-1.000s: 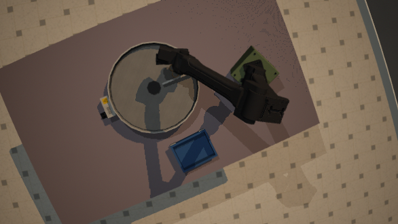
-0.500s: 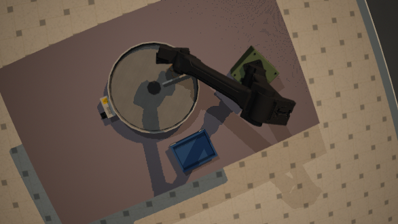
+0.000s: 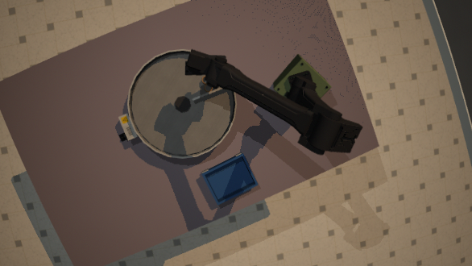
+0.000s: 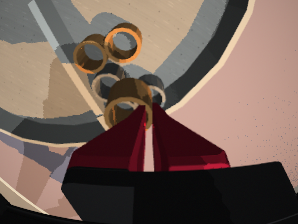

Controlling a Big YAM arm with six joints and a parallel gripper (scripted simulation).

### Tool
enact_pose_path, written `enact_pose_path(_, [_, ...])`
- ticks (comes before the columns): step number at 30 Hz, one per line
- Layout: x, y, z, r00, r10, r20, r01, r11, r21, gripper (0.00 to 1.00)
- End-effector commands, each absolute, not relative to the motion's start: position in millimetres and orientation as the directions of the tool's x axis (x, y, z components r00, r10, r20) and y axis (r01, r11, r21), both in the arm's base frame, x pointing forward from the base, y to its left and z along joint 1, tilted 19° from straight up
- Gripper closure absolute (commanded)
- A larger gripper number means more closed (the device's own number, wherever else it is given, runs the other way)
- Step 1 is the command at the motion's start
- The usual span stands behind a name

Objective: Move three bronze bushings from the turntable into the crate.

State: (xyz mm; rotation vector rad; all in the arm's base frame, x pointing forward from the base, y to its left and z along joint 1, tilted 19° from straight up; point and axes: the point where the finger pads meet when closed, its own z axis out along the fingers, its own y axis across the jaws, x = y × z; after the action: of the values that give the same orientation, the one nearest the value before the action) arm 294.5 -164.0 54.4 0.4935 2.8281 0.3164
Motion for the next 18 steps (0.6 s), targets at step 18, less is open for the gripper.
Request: enact_pose_path(18, [311.2,-179.2,75.7,-0.903,0.336,-0.268,0.277,0.932,0.234,1.00])
